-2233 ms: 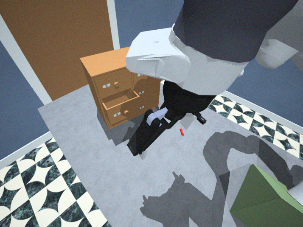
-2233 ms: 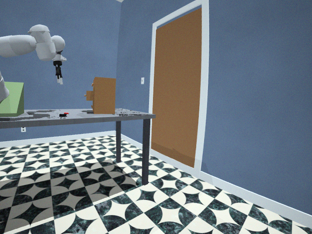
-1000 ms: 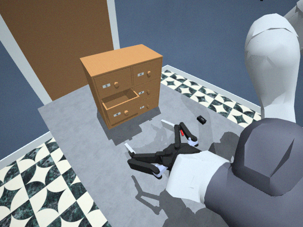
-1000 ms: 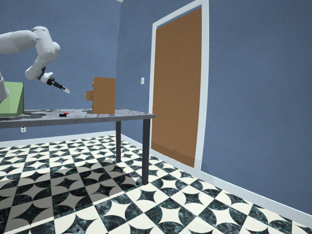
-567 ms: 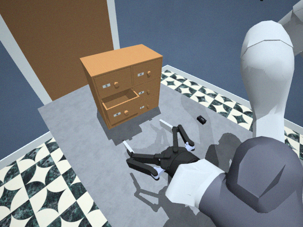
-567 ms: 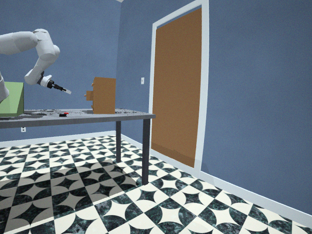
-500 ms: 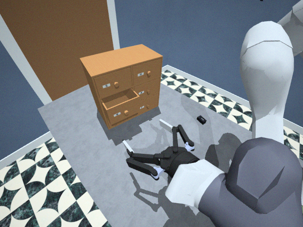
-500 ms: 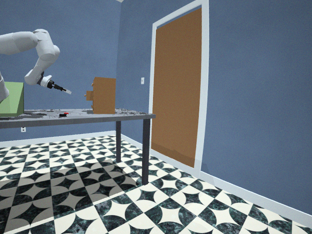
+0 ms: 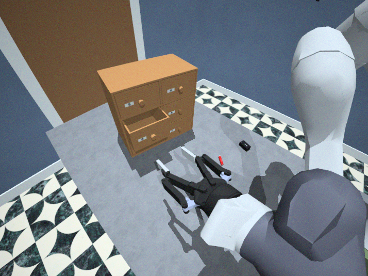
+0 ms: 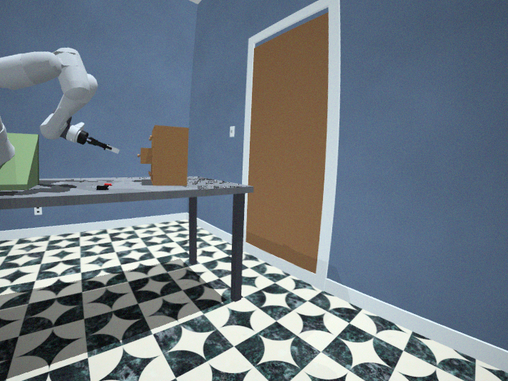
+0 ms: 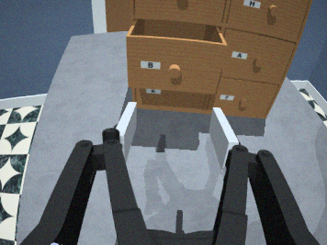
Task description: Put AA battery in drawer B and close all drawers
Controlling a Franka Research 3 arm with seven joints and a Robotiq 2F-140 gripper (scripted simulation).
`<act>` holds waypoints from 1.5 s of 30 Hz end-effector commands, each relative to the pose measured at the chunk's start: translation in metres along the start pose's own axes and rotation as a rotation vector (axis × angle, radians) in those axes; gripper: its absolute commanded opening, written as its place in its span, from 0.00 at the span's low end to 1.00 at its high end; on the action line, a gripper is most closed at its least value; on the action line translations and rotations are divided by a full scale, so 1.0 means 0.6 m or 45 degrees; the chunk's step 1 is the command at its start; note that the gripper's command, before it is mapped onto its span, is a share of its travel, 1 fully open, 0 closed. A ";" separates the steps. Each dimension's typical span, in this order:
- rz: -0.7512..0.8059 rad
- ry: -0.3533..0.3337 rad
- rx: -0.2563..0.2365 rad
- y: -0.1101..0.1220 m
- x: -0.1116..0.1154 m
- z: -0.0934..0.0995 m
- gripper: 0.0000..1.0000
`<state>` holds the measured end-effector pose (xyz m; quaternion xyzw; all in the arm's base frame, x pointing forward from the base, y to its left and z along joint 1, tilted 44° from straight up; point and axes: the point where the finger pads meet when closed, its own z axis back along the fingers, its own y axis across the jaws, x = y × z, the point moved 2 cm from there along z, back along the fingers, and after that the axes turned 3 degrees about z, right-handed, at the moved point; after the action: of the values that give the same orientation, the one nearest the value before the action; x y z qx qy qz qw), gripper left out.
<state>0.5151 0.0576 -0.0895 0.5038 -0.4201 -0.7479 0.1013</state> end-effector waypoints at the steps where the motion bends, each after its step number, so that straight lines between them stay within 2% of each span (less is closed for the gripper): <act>1: -0.017 0.006 0.006 0.001 -0.001 -0.002 0.00; 21: -0.017 0.006 0.006 0.001 -0.002 -0.012 0.00; 36: -0.017 0.006 0.006 0.002 -0.006 -0.090 0.00; 45: -0.017 0.006 0.006 0.002 -0.007 -0.112 0.00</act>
<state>0.5681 0.0250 -0.0924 0.5125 -0.4189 -0.7442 0.0896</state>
